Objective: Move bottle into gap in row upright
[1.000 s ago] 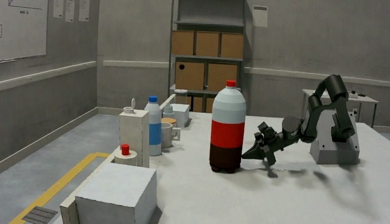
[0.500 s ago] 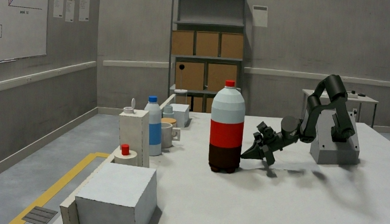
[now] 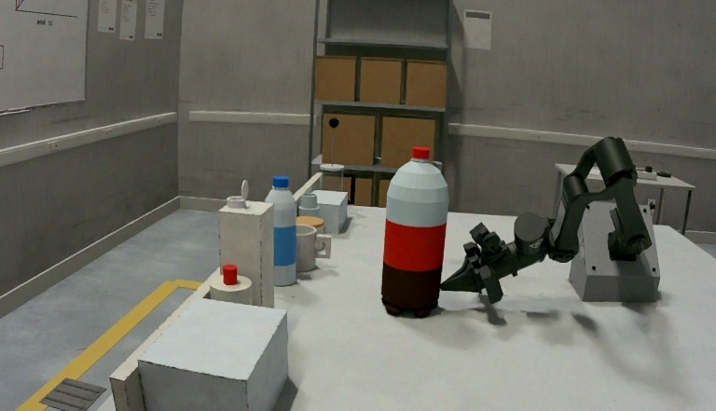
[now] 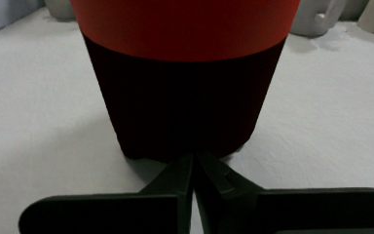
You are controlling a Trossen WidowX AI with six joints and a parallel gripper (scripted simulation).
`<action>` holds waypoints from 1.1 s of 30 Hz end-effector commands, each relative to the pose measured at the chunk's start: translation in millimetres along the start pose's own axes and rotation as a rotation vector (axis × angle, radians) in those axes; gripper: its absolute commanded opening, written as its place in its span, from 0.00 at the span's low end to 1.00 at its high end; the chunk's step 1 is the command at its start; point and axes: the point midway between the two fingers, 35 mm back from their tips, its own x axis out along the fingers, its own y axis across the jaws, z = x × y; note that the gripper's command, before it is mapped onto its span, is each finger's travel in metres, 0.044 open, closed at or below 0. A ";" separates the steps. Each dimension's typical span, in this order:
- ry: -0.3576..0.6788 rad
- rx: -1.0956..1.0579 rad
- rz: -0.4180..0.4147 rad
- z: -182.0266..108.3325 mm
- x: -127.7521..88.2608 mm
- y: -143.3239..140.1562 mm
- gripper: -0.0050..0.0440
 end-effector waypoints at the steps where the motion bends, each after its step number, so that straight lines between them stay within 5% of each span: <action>1: -0.003 -0.006 0.009 2.4 3.9 1.4 0.00; 33: -0.003 -0.006 0.009 8.9 17.3 -5.5 0.00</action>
